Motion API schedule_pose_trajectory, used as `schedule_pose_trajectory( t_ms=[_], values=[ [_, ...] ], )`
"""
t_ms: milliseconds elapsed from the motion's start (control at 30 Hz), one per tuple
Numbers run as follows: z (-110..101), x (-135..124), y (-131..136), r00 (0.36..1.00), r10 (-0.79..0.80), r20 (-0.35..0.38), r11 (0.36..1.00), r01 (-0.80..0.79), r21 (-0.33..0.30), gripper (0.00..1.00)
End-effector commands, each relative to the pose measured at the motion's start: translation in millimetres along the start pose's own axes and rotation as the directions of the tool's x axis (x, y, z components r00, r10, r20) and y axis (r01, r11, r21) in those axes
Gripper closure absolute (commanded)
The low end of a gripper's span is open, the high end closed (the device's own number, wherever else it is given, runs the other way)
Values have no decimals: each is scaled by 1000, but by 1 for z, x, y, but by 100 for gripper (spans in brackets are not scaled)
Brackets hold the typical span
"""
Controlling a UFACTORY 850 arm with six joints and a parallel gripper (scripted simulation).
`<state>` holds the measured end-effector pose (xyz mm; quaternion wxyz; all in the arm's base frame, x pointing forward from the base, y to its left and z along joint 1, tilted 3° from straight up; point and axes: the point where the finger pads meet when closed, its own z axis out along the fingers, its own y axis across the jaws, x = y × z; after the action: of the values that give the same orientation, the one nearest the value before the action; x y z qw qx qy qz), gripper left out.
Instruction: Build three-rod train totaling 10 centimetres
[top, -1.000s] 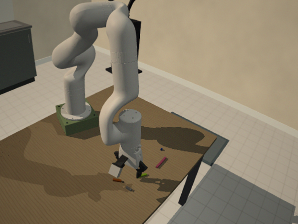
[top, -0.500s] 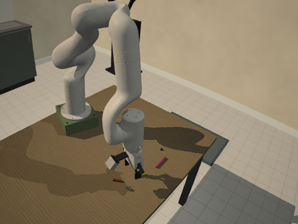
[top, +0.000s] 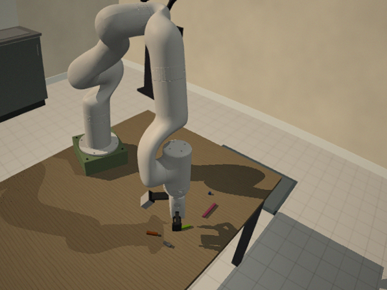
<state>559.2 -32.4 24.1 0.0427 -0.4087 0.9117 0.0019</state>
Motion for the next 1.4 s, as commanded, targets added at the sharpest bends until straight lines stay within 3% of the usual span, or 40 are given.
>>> schedule_pose_trajectory(
  t_ms=[0,233,467,767,1367],
  values=[
    [-1,-4,1,991,127,-49,992,-126,24,0],
    [0,-10,3,935,352,-42,936,-351,34,0],
    [0,-16,6,832,553,-33,833,-552,42,0],
    [0,-19,7,751,659,-27,752,-658,46,0],
    [0,-20,8,736,676,-26,736,-675,47,0]
  ],
)
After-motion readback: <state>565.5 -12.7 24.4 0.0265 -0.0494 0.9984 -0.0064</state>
